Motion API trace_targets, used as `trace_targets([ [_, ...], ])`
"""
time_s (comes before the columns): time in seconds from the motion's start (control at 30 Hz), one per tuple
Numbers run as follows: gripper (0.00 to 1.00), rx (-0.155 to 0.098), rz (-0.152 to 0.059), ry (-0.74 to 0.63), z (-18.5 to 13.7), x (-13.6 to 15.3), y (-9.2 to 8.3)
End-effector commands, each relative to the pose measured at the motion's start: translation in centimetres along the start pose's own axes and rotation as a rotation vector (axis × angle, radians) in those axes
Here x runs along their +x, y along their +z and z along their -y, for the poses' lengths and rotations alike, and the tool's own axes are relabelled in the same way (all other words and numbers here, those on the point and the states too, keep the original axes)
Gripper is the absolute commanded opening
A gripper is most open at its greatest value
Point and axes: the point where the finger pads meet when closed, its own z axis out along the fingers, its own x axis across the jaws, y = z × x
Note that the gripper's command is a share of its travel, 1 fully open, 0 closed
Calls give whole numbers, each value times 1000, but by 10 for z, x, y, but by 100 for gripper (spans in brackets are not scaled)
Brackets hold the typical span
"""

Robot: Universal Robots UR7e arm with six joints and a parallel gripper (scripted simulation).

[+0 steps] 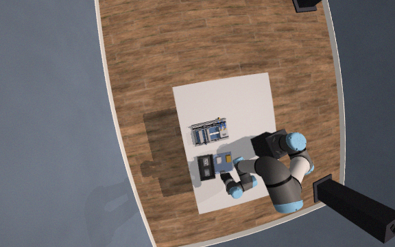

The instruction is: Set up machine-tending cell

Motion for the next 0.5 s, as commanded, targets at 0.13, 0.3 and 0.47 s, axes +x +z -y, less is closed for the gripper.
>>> trace_targets([
  [0.13, 0, 6, 2, -5, -23, 18, -1],
  [0.3, 0, 10, 3, -10, -46, 33, -1],
  [0.47, 0, 17, 5, -20, -100, 61, 0],
])
